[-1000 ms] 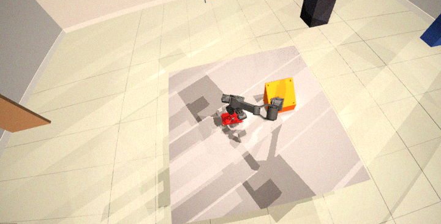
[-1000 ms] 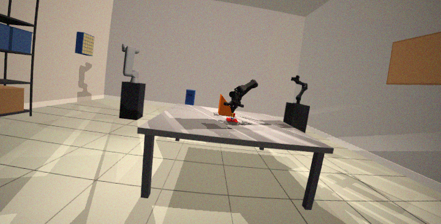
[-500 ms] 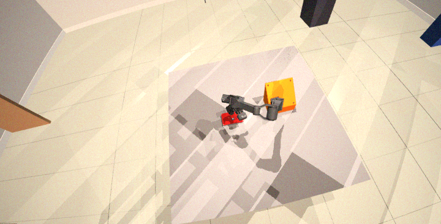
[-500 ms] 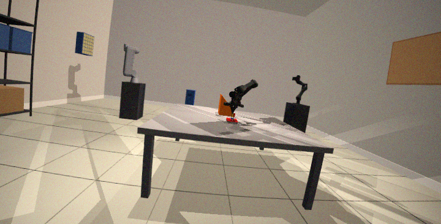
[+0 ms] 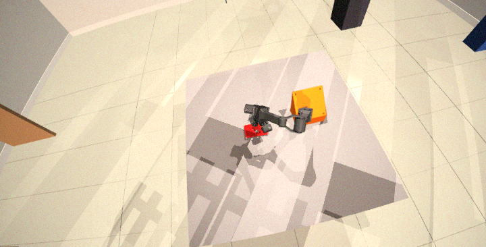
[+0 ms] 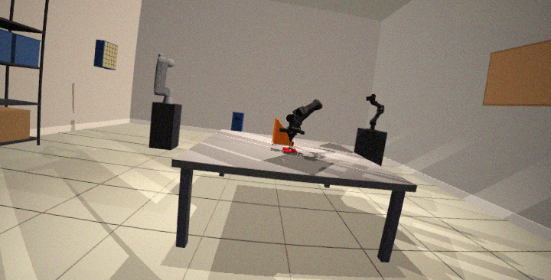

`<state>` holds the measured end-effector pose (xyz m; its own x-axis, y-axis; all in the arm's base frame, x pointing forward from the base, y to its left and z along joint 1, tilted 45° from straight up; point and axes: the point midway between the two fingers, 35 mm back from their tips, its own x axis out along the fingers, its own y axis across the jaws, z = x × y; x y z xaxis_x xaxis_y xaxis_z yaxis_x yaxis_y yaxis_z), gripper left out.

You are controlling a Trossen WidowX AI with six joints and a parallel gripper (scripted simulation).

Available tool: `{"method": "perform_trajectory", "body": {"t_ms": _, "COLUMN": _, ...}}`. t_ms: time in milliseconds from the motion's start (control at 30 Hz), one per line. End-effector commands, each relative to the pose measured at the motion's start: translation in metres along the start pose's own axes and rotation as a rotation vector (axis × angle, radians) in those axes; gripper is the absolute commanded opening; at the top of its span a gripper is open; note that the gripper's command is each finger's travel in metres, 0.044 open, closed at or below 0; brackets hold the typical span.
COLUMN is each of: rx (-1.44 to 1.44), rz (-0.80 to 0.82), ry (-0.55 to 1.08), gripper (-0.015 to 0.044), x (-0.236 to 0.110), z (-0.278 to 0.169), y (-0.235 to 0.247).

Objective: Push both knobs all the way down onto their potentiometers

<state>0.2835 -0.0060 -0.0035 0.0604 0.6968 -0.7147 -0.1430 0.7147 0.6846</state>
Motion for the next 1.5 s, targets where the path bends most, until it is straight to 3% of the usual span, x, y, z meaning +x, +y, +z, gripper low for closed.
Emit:
{"method": "perform_trajectory", "body": {"t_ms": 0, "rx": -0.006, "rz": 0.007, "ry": 0.001, "gripper": 0.0, "x": 0.005, "z": 0.001, "y": 0.001}}
{"method": "perform_trajectory", "body": {"t_ms": 1033, "rx": -0.006, "rz": 0.007, "ry": 0.001, "gripper": 0.0, "x": 0.006, "z": 0.001, "y": 0.001}}
{"method": "perform_trajectory", "body": {"t_ms": 1467, "rx": -0.006, "rz": 0.006, "ry": 0.001, "gripper": 0.0, "x": -0.011, "z": 0.002, "y": 0.0}}
